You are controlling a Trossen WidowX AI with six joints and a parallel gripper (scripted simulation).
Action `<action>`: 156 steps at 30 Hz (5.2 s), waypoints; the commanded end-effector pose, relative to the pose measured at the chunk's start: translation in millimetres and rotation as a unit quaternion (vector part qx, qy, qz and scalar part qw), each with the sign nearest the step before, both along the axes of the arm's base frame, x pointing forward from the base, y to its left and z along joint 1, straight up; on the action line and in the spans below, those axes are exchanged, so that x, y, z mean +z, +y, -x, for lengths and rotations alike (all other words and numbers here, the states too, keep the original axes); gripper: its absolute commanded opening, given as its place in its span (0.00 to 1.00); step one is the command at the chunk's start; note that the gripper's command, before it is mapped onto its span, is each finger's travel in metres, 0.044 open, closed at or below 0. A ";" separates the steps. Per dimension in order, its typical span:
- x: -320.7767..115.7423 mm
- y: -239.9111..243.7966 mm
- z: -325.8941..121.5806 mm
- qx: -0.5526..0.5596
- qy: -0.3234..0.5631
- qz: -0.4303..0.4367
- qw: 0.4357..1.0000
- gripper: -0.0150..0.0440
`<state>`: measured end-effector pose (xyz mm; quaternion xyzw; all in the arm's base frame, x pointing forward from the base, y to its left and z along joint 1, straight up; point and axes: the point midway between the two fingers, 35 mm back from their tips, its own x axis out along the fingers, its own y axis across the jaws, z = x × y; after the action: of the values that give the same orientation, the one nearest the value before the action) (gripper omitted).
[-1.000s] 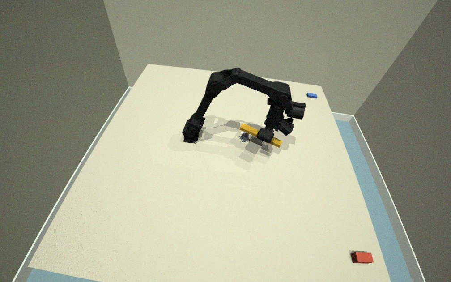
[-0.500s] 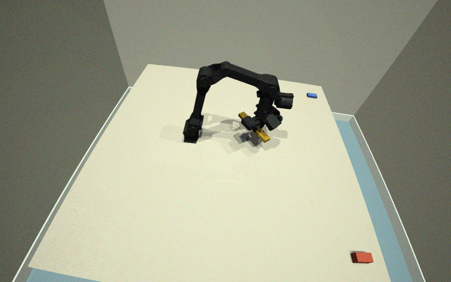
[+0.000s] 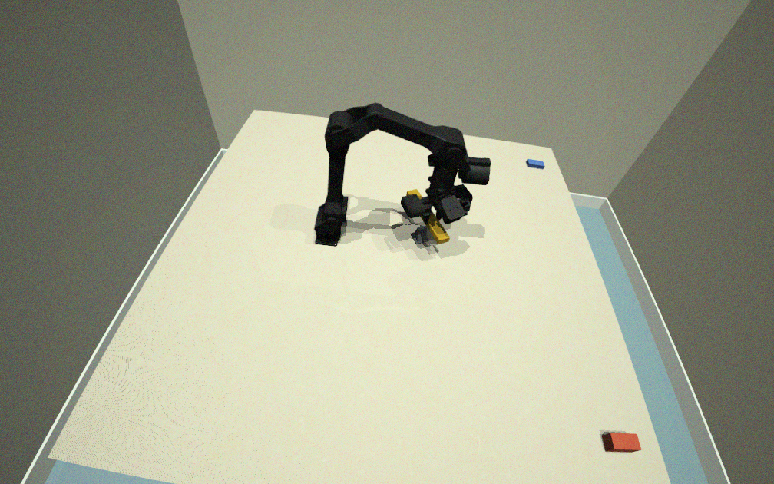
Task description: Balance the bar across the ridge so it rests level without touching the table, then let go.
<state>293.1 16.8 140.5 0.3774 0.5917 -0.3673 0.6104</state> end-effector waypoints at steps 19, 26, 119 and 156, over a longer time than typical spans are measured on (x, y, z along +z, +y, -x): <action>-34.8 -1.0 3.2 -0.003 0.002 -0.002 1.000 0.25; -38.4 -1.3 3.7 -0.004 0.002 -0.002 1.000 0.25; -44.6 -1.1 3.9 -0.004 0.002 -0.002 1.000 0.25; -47.7 -1.3 4.2 -0.004 0.002 -0.002 1.000 0.25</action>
<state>289.1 15.2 94.8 0.3794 0.5913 -0.3693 0.6083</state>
